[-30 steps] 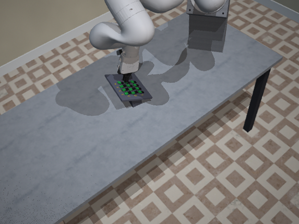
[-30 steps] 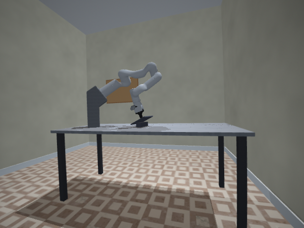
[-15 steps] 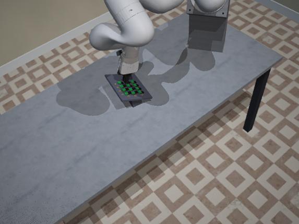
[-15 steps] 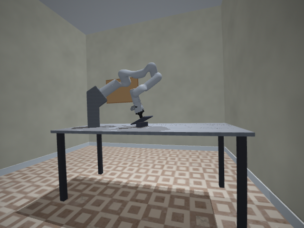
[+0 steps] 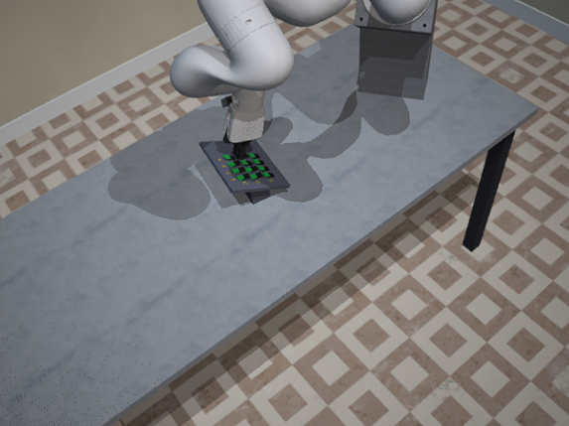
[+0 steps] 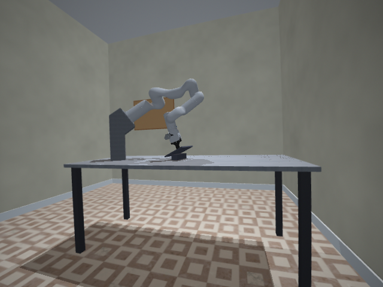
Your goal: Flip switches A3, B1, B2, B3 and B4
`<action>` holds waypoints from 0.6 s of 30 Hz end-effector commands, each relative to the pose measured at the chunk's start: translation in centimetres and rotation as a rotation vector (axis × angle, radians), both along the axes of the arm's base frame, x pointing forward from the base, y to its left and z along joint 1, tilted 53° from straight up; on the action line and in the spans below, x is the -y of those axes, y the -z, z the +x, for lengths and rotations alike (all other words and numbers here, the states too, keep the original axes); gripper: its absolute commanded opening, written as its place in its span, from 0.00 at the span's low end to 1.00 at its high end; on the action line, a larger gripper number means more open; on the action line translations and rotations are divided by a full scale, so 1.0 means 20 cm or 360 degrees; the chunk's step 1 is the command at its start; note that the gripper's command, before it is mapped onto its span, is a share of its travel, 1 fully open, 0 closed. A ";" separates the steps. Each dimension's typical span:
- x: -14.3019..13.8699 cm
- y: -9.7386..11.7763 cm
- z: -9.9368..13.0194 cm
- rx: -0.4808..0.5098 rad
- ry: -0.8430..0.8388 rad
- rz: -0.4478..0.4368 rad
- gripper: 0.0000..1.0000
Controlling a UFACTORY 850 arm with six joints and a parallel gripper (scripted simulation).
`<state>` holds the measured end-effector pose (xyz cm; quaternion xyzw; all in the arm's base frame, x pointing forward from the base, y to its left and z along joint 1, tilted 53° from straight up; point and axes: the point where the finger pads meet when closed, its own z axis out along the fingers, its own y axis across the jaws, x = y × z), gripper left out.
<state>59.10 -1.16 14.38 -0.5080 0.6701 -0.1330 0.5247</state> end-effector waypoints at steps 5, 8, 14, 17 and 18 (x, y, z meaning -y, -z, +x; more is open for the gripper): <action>0.00 0.00 0.00 0.0001 0.0001 0.0000 0.00; 0.00 0.00 0.00 0.0001 0.0001 0.0000 0.00; 0.01 -0.01 -0.02 0.0001 0.0001 0.0000 0.00; 0.03 -0.03 -0.06 0.0001 0.0001 0.0000 0.00; 0.03 -0.04 -0.07 0.0001 0.0001 0.0000 0.00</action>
